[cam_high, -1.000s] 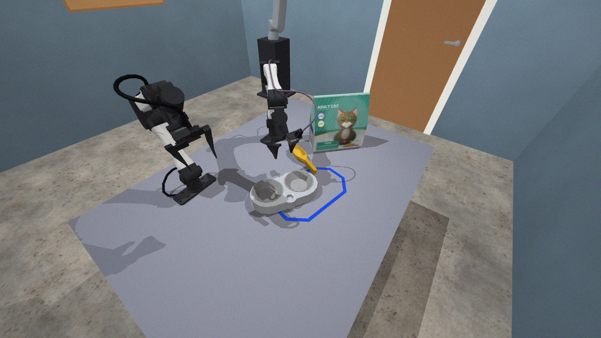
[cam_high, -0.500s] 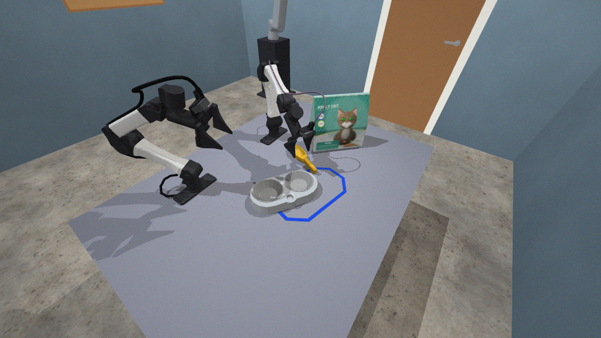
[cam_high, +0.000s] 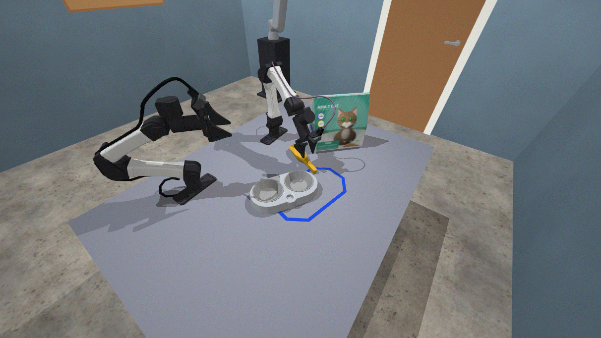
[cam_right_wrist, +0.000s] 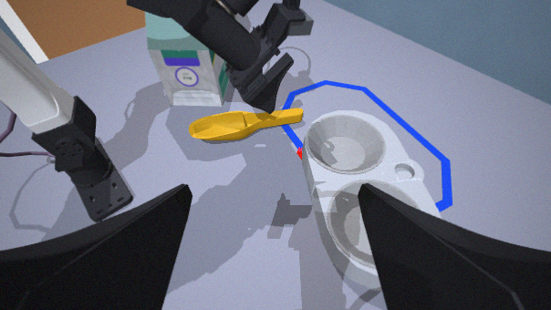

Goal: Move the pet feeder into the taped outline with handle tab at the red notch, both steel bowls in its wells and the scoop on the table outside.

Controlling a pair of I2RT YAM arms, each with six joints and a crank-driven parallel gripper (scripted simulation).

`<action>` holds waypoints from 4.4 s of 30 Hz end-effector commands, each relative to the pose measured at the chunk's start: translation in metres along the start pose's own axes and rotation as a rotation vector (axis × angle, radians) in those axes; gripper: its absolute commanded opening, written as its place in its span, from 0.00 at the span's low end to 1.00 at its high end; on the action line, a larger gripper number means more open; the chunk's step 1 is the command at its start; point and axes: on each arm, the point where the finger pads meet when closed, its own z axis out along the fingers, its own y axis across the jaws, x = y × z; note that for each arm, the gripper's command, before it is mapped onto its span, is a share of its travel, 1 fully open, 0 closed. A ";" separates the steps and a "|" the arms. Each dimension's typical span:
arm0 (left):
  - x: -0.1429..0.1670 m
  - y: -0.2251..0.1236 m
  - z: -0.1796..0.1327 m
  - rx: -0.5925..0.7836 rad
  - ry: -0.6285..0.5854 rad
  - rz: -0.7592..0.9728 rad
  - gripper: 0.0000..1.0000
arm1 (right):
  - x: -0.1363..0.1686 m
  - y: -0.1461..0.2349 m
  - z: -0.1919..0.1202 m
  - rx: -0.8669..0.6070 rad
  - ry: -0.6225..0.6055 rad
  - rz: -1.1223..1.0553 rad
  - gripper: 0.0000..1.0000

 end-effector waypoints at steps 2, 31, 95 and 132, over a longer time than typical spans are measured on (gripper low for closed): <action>0.008 0.000 -0.002 0.022 0.180 0.032 0.50 | -0.017 0.007 0.002 -0.028 -0.088 -0.025 1.00; -0.004 -0.006 0.041 0.045 0.673 0.072 0.50 | 0.012 0.000 0.008 0.002 -0.108 -0.024 1.00; -0.046 -0.021 -0.026 0.137 0.570 0.342 0.20 | 0.011 0.000 0.008 0.004 -0.113 -0.024 1.00; 0.142 -0.129 -0.068 0.562 0.477 1.571 0.20 | 0.041 0.030 -0.001 -0.179 0.014 -0.050 1.00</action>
